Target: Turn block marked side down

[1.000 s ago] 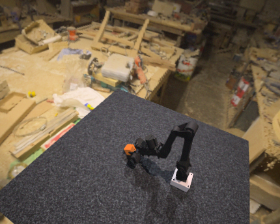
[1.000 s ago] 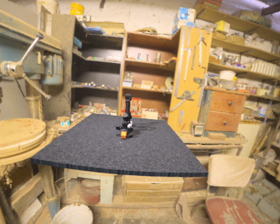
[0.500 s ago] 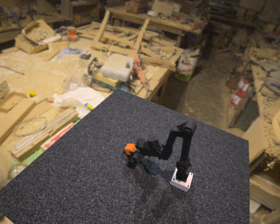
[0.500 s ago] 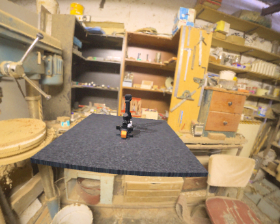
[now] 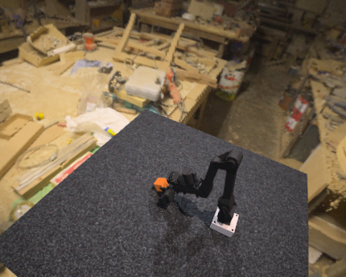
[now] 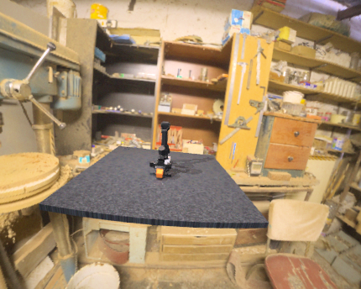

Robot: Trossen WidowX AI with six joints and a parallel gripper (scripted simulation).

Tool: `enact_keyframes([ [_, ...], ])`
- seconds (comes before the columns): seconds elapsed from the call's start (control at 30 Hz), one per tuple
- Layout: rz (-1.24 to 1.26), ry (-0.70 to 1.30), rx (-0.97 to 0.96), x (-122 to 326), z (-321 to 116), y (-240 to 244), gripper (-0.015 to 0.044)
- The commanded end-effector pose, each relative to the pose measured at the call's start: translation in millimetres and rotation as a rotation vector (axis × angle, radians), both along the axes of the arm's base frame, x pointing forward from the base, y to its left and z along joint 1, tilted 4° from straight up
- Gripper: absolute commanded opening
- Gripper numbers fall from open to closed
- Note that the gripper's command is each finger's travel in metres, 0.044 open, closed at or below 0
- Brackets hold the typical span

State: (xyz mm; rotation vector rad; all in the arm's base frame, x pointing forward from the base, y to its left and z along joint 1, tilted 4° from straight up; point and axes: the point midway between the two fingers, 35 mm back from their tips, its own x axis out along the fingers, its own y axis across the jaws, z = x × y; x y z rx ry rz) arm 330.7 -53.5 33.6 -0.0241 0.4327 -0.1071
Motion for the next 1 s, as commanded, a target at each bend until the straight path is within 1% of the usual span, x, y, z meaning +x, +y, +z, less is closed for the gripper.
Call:
enact_keyframes([
  [0.0, 0.004, -0.004, -0.001, 0.4, 0.8, 0.4, 0.0315],
  [0.17, 0.004, -0.004, -0.001, 0.4, 0.8, 0.4, 0.0440],
  [0.97, 0.004, -0.004, -0.001, 0.4, 0.8, 0.4, 0.0440],
])
